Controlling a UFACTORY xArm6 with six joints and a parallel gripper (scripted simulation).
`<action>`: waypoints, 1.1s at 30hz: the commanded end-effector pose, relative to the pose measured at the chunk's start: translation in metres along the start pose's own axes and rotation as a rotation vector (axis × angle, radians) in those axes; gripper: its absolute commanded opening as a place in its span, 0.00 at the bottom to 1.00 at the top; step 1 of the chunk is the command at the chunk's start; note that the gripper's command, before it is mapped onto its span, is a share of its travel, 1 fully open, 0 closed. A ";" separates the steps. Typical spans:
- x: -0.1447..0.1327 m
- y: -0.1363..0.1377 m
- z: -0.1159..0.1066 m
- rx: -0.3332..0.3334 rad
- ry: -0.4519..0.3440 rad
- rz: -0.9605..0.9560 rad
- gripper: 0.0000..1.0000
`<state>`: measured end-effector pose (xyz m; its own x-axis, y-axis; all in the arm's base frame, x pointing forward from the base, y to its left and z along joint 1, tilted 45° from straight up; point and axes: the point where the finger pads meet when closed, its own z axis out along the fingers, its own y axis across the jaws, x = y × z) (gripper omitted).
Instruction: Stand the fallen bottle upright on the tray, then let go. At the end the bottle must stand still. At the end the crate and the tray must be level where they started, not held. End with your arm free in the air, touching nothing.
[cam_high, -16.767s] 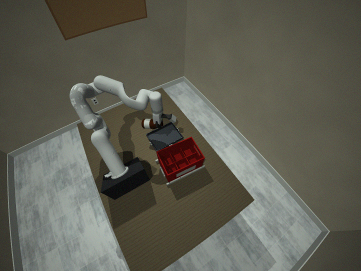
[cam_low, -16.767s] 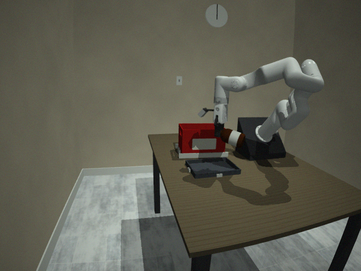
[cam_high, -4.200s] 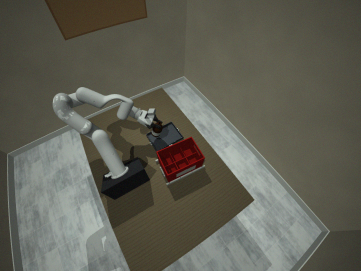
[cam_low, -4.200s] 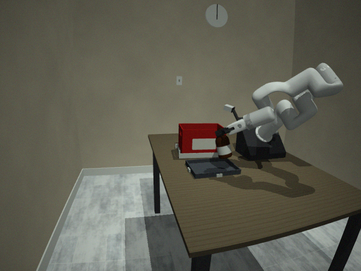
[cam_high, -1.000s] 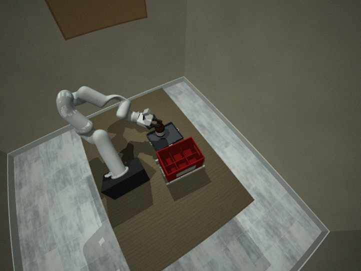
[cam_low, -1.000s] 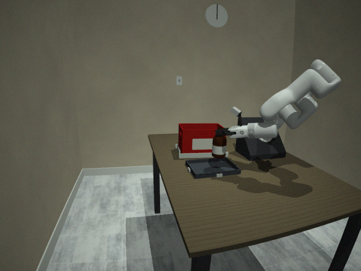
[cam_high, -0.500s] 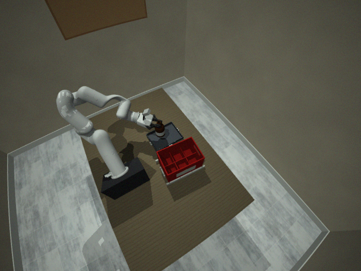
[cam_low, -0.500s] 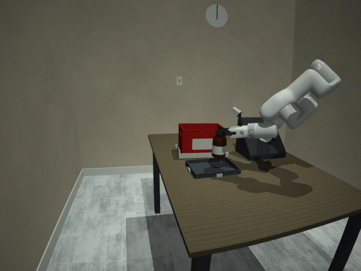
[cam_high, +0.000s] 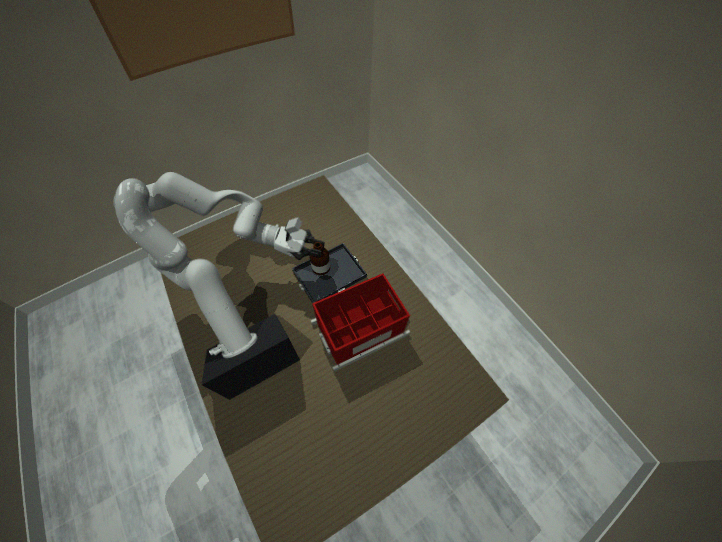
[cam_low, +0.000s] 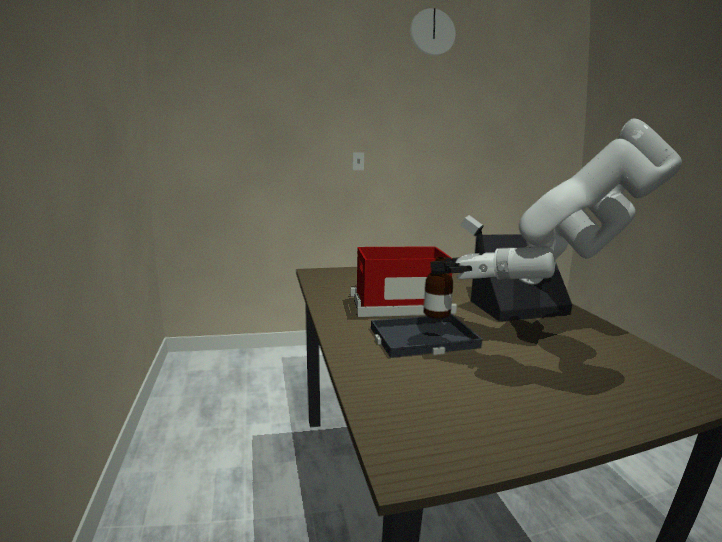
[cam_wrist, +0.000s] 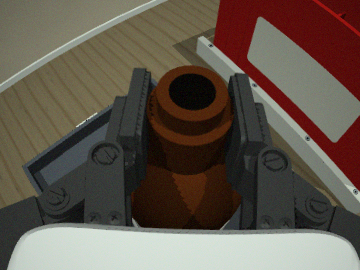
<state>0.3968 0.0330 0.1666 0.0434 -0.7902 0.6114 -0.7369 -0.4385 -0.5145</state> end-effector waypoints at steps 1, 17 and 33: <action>-0.001 -0.001 0.000 0.001 0.001 0.002 0.00; -0.016 -0.001 0.003 0.001 0.001 0.002 0.00; -0.033 -0.001 0.006 0.001 0.001 0.002 0.00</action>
<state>0.3989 0.0541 0.1456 0.0437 -0.7902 0.6113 -0.7369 -0.4387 -0.5144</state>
